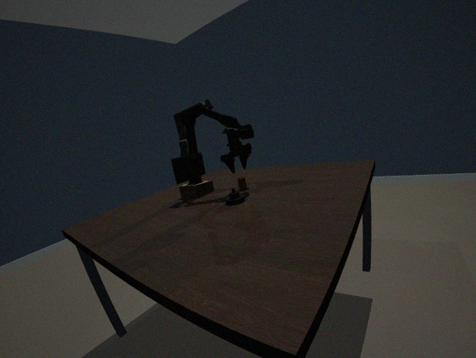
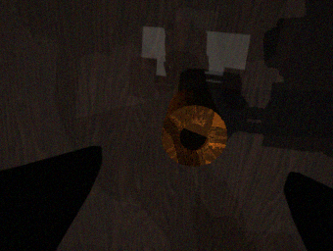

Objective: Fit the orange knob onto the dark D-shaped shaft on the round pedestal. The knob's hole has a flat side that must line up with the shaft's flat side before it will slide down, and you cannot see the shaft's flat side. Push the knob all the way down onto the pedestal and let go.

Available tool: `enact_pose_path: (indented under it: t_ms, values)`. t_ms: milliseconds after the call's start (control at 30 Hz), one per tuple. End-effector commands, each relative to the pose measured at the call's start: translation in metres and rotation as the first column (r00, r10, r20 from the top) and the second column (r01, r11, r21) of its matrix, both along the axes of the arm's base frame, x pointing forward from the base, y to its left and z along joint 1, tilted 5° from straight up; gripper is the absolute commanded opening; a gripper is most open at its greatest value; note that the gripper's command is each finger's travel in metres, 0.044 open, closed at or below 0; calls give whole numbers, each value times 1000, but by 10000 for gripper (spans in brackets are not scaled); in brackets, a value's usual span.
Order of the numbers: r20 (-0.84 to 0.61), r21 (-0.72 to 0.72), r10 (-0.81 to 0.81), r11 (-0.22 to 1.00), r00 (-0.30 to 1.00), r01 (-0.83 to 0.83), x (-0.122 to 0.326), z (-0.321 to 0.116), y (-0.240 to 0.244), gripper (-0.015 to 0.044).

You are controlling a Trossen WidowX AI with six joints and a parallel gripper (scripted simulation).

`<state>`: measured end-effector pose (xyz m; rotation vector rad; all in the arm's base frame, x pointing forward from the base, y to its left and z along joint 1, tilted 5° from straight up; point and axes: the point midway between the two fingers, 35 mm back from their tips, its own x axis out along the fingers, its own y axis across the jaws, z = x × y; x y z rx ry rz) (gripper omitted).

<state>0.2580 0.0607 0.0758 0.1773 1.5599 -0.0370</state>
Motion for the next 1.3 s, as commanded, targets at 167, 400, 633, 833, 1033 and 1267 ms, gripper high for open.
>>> enact_pose_path:
  t_ms: [167, 400, 633, 833, 1033, 1267]
  values:
    - [5, -5, -3, 1000, 1000, 3, 2, -20, 1, 440]
    - [5, -5, -3, 1000, 1000, 3, 3, -29, 2, 440]
    - [5, -5, -3, 1000, 1000, 3, 4, -40, 3, 440]
    - [5, -5, -3, 1000, 1000, 3, 5, -50, 4, 440]
    - [5, -4, -3, 1000, 1000, 3, 5, -60, 5, 440]
    - [5, -4, -3, 1000, 1000, 3, 4, -71, 5, 440]
